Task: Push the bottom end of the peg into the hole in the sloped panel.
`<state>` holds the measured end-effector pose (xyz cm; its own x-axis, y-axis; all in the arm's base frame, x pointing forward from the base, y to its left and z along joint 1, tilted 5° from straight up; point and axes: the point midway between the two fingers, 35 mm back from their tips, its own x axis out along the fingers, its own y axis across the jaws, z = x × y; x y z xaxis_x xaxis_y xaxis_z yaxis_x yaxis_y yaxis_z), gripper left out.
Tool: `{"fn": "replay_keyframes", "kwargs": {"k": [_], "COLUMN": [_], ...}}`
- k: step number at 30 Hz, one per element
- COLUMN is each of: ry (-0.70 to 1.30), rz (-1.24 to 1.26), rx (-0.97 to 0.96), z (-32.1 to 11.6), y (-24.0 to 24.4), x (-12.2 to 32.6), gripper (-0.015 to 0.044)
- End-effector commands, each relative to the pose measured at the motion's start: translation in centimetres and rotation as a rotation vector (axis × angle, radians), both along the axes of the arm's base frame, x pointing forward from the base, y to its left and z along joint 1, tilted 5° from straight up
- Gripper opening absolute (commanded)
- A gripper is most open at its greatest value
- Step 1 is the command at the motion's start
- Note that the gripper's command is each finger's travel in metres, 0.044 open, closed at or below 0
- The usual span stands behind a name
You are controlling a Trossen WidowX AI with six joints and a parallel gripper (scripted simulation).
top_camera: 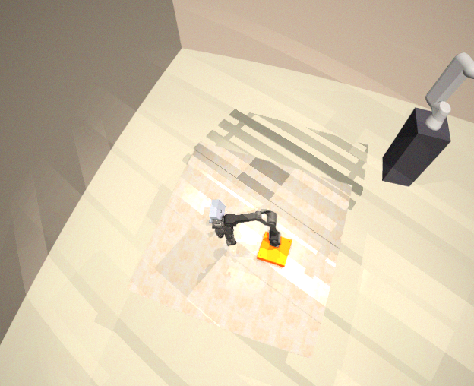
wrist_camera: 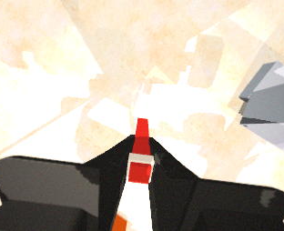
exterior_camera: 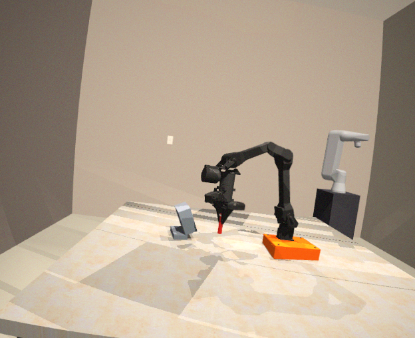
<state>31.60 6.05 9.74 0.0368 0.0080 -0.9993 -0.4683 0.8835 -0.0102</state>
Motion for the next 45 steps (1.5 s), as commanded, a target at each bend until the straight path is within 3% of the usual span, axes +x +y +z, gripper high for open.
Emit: {"fn": "replay_keyframes", "kwargs": {"k": [1,45], "ry": [-0.023,-0.221], "rz": [-0.012,-0.149], "rx": [0.027,0.198], "z": [0.0,-0.7], "y": [-0.4,-4.9], "x": [0.2,1.4], "gripper": [0.0,0.0]}}
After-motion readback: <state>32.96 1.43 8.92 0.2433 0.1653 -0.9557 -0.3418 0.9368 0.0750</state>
